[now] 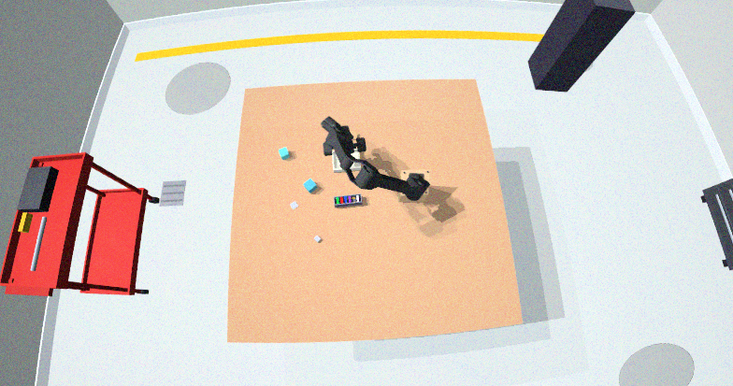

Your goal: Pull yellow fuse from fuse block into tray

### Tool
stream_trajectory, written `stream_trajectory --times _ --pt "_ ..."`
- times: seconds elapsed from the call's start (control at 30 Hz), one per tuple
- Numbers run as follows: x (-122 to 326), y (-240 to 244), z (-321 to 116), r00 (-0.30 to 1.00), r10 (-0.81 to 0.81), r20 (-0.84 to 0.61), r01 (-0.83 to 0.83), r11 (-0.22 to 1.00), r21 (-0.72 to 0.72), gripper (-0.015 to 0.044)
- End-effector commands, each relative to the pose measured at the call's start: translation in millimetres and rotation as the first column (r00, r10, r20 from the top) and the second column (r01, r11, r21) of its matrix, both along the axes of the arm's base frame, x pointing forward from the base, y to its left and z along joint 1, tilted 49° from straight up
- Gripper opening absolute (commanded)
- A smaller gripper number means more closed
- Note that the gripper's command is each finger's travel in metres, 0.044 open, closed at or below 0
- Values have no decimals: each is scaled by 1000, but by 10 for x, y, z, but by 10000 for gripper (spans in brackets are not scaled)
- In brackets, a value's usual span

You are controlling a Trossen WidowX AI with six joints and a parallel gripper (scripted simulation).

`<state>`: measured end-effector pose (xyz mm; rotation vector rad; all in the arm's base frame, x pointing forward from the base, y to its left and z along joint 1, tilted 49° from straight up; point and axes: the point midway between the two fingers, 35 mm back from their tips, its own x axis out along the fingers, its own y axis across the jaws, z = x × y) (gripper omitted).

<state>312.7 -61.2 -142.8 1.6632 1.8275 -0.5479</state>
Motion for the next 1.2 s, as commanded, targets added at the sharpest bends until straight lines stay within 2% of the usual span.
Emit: stream_trajectory --times 0.0,0.4,0.83,0.93,1.17 --pt "-12 54 -50 1000 -5 -6 5 1000 6 0" --pt "-23 182 -159 1000 -5 -6 5 1000 7 0" --pt "-11 133 -114 1000 0 -1 0 1000 2 330" --pt "-8 -100 88 1000 -5 -5 5 1000 5 330" --pt "-9 -122 108 1000 -5 -6 5 1000 5 330"
